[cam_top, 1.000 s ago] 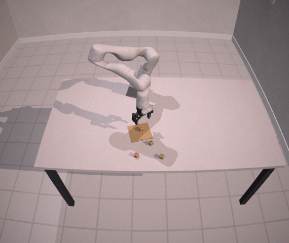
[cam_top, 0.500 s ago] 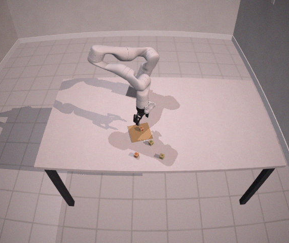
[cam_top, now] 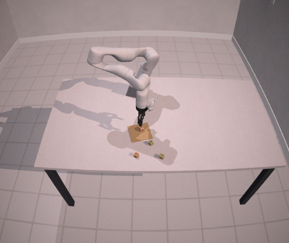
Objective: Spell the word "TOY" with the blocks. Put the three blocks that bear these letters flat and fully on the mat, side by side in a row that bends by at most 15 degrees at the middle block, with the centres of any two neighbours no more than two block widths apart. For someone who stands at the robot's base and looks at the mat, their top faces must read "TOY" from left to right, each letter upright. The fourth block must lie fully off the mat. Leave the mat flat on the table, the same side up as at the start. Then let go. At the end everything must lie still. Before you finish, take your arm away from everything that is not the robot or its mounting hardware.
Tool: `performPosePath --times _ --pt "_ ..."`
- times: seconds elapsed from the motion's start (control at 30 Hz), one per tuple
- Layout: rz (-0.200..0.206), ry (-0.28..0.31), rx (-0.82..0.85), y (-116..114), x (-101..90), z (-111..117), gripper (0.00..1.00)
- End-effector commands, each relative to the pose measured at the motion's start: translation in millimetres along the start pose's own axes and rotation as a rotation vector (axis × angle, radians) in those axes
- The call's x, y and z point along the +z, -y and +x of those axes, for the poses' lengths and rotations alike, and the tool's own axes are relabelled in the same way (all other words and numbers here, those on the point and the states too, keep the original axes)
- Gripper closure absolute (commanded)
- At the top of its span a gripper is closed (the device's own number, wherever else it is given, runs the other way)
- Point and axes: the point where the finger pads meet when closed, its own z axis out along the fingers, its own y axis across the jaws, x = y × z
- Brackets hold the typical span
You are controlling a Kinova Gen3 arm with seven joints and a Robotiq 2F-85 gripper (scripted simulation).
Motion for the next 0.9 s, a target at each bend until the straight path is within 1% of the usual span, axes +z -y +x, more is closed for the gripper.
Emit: performPosePath --times 0.0,0.03,0.3,0.53,0.6,0.87 --pt "0.004 -0.006 -0.037 0.9 0.7 0.0 0.00" --pt "0.004 -0.006 -0.037 0.9 0.7 0.0 0.00" --pt "0.003 -0.006 -0.317 2.3 1.3 -2.0 0.00" --pt "0.001 -0.006 -0.515 3.2 1.7 -3.5 0.00" --pt "0.001 -0.006 -0.515 3.2 1.7 -3.5 0.00" --pt "0.000 -0.006 -0.657 3.8 1.9 -4.7 0.00"
